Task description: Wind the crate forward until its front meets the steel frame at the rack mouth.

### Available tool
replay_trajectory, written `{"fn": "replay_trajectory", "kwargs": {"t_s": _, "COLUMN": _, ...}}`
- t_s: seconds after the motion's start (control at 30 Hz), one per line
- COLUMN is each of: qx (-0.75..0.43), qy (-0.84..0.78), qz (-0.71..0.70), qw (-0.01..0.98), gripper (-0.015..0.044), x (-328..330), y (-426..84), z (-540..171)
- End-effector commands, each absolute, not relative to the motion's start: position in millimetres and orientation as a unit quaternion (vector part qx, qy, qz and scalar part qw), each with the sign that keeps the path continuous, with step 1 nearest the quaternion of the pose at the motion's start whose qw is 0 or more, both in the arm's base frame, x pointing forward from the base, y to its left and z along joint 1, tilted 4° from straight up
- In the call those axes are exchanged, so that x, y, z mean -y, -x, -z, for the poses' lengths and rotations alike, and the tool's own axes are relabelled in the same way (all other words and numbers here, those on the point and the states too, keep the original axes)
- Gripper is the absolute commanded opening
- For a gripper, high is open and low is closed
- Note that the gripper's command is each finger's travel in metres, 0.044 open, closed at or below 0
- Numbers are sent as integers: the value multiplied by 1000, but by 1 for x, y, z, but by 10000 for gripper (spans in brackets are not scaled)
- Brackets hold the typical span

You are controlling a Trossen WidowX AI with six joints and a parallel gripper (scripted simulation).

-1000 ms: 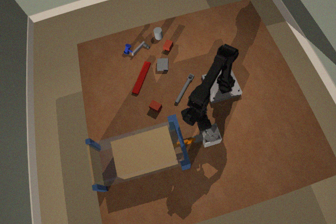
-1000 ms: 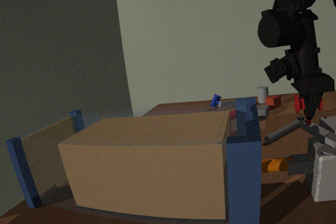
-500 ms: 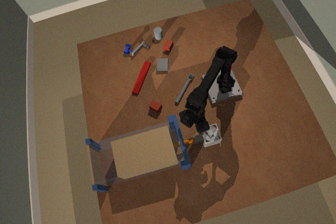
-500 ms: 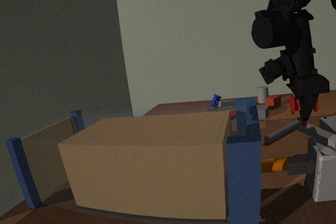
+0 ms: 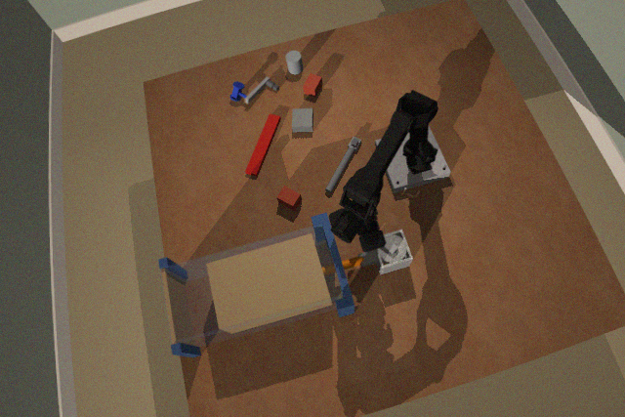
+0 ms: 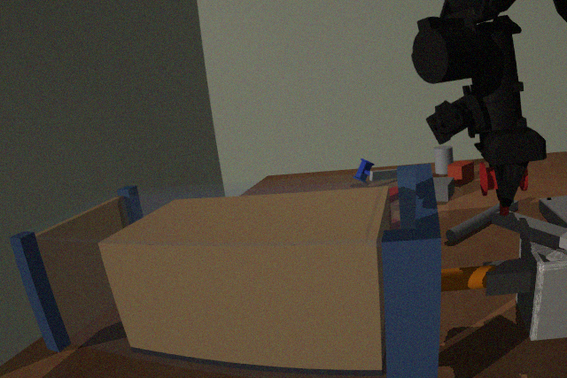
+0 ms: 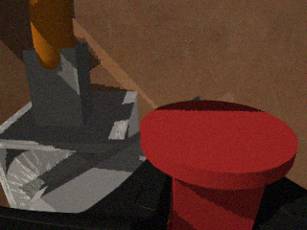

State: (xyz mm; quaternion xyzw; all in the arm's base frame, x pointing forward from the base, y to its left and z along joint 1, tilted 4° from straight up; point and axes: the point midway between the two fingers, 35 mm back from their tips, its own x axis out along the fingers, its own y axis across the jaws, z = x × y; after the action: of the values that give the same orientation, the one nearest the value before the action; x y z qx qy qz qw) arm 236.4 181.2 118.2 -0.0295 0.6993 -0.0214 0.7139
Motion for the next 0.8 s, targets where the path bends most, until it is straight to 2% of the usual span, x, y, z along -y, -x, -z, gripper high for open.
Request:
{"fn": "replay_trajectory", "kwargs": {"t_s": 0.0, "qx": -690, "qy": 22, "qz": 13, "qw": 723, "gripper": 0, "x": -192, "y": -248, "z": -118}}
{"fn": "replay_trajectory", "kwargs": {"t_s": 0.77, "qx": -690, "qy": 21, "qz": 12, "qw": 724, "gripper": 0, "x": -211, "y": -262, "z": -118}}
